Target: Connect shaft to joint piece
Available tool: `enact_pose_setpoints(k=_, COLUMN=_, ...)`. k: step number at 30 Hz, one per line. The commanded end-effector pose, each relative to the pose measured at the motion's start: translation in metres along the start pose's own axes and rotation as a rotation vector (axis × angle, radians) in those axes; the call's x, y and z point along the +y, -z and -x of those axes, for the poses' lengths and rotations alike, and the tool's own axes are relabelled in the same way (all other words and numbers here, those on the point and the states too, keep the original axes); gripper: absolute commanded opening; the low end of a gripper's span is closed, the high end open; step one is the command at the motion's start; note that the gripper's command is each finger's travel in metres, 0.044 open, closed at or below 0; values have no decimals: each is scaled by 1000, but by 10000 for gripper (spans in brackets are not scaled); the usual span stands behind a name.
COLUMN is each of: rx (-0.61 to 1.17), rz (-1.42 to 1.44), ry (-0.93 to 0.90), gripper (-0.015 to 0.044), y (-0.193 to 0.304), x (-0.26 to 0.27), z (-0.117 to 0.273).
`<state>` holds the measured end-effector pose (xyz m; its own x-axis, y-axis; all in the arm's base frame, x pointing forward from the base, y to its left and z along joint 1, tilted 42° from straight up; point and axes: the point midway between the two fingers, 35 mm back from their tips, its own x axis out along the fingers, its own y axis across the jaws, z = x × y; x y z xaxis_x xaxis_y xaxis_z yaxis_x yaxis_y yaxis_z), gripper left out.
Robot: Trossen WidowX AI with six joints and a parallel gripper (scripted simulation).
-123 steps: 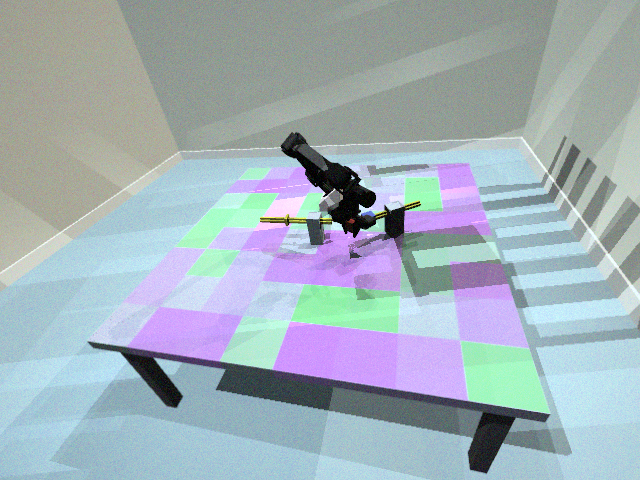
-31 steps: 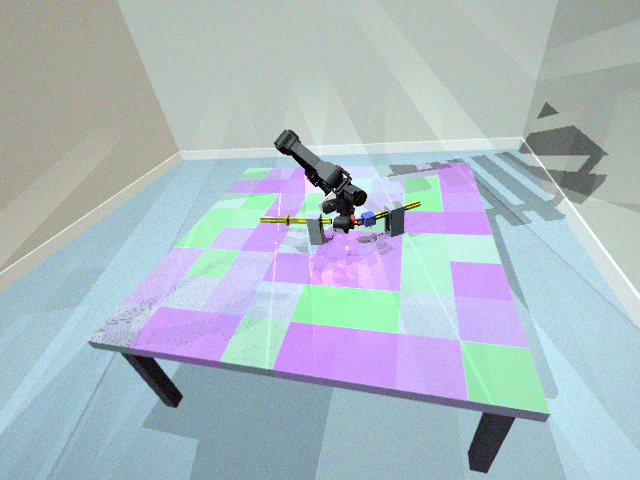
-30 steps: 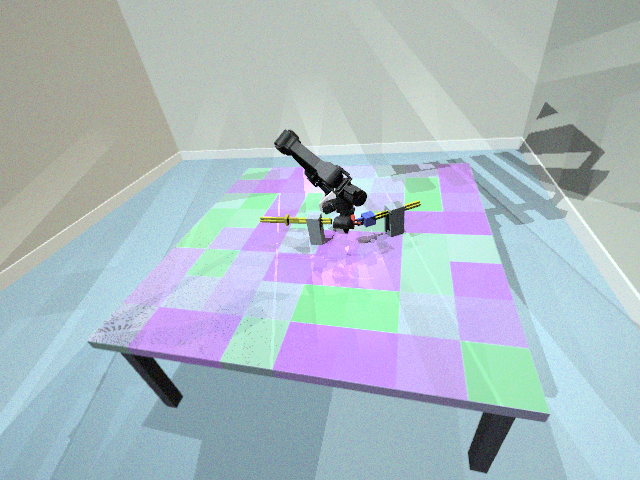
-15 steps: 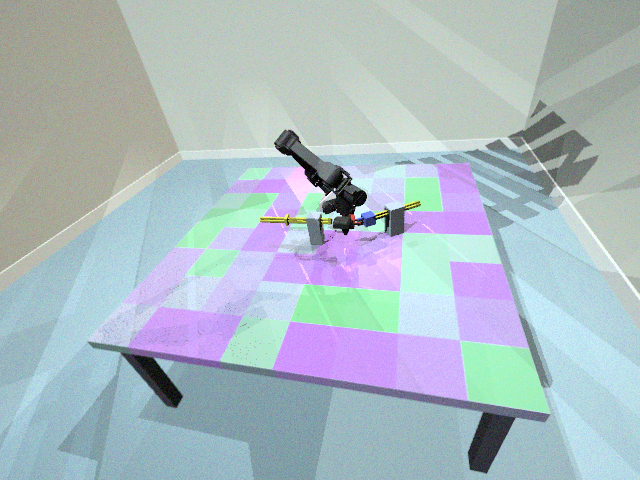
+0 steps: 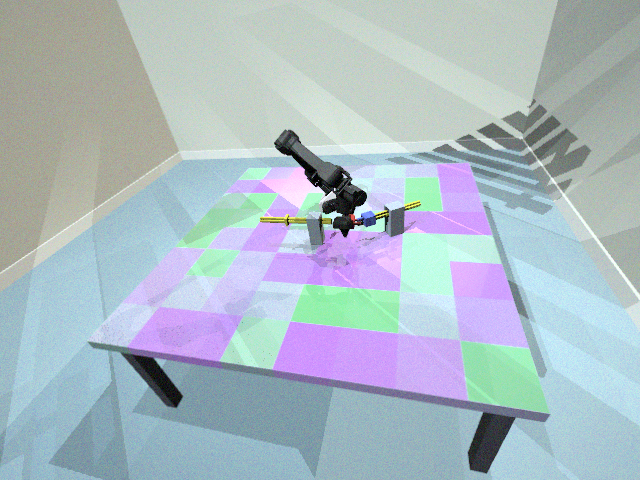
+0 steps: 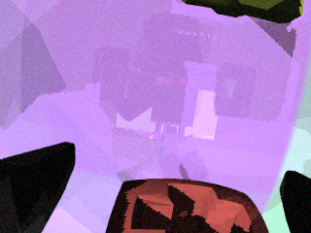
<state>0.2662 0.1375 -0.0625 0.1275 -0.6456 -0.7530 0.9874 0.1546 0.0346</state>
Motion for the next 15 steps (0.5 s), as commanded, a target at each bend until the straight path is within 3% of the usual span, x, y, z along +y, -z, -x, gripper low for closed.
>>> enact_pose_setpoints(k=1, rx=0, rz=0, ry=0, gripper=440, y=0, x=0, z=0)
enact_pose_setpoints(k=8, rx=-153, rz=9, ry=-13, gripper=440, y=4, x=-1, z=27)
enact_pose_setpoints(k=15, rx=-158, rz=9, ry=-16, gripper=440, y=4, x=-1, z=28)
